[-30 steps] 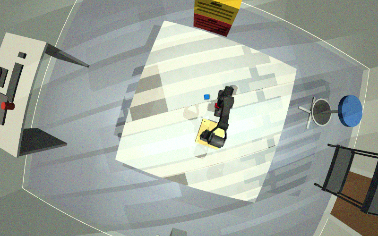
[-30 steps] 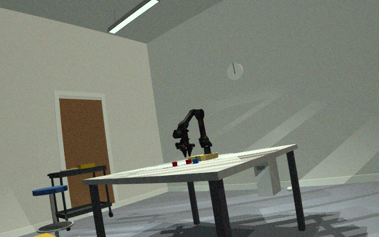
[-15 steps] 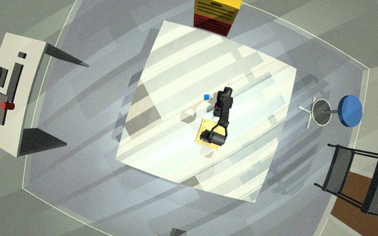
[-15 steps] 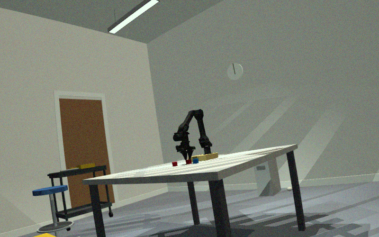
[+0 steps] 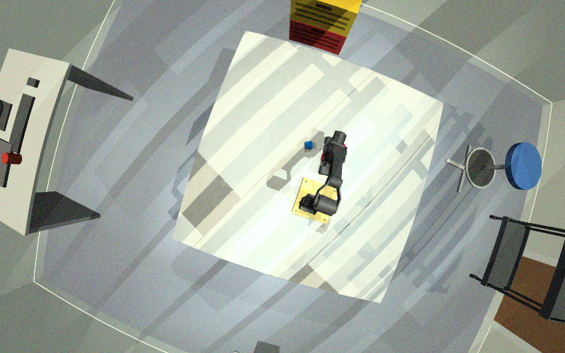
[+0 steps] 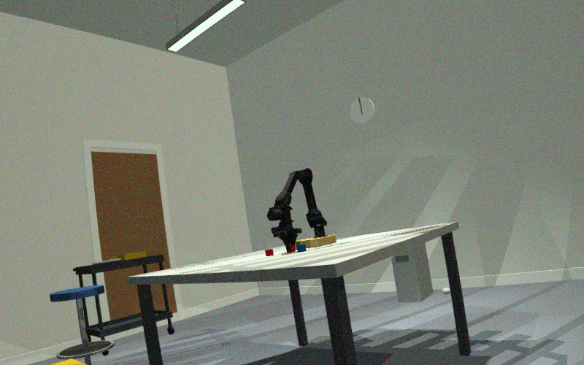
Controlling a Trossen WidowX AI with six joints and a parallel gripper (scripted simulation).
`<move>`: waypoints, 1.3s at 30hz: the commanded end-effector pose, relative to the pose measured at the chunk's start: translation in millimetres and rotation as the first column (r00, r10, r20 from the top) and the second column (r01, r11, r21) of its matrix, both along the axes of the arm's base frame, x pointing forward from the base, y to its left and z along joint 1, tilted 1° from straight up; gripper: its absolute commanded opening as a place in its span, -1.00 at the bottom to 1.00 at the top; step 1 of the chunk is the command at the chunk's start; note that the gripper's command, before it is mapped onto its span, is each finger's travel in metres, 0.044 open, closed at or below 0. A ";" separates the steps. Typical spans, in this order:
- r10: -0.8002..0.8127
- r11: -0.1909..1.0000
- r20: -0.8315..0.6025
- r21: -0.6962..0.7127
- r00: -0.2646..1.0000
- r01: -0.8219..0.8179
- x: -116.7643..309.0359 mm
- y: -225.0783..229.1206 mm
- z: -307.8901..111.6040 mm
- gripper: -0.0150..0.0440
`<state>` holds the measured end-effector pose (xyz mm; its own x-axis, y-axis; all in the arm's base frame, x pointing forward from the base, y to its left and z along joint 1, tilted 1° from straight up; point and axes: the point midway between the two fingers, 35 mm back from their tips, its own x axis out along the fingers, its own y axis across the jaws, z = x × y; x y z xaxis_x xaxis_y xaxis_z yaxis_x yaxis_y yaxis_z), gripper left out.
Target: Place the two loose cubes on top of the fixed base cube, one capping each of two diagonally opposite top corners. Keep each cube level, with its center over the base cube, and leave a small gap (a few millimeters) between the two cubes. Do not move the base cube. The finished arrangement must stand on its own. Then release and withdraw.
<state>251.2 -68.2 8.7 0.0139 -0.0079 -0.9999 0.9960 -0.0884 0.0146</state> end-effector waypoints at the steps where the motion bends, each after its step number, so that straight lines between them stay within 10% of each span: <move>1: 0.003 1.000 -0.002 0.005 1.000 -0.003 -0.9 0.8 -1.3 -0.14; 39: 0.003 1.000 -0.001 0.004 1.000 -0.003 -0.5 0.9 108.3 -0.14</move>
